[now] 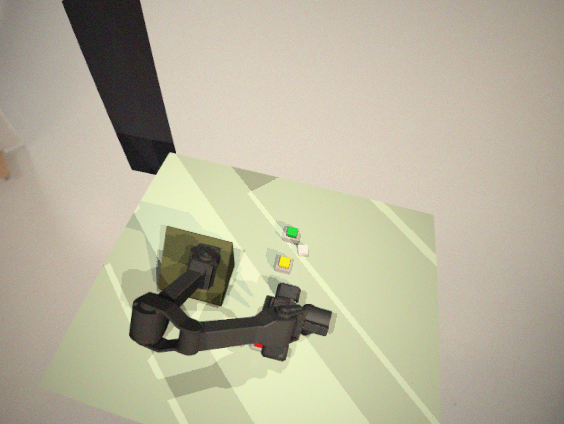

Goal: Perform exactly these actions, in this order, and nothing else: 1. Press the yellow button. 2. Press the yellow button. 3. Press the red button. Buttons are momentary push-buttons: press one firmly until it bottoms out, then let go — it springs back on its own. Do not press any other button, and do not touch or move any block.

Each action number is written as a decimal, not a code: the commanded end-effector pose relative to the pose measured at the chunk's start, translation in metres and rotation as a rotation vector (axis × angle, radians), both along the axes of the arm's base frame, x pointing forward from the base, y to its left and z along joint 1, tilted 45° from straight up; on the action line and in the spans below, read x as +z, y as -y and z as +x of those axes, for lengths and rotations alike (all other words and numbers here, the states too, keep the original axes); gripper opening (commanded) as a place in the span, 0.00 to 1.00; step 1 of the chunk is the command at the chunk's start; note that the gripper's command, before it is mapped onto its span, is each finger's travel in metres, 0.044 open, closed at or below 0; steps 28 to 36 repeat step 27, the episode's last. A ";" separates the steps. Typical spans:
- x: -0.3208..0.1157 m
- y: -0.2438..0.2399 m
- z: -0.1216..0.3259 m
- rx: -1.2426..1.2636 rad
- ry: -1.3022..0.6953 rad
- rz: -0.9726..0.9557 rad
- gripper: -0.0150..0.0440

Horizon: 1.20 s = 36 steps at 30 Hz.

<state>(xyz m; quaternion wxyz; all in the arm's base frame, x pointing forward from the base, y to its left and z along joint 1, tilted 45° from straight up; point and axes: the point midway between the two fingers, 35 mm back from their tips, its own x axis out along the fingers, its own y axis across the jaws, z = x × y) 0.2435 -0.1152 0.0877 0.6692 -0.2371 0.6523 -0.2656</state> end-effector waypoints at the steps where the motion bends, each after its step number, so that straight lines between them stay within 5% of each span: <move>1: -0.024 -0.046 0.032 0.017 -0.001 0.046 0.69; 7: -0.074 -0.130 0.059 0.015 -0.016 0.075 0.93; 18: -0.184 -0.269 0.019 -0.012 -0.018 -0.009 0.93; 36: -0.195 -0.279 0.010 -0.014 -0.013 -0.025 0.93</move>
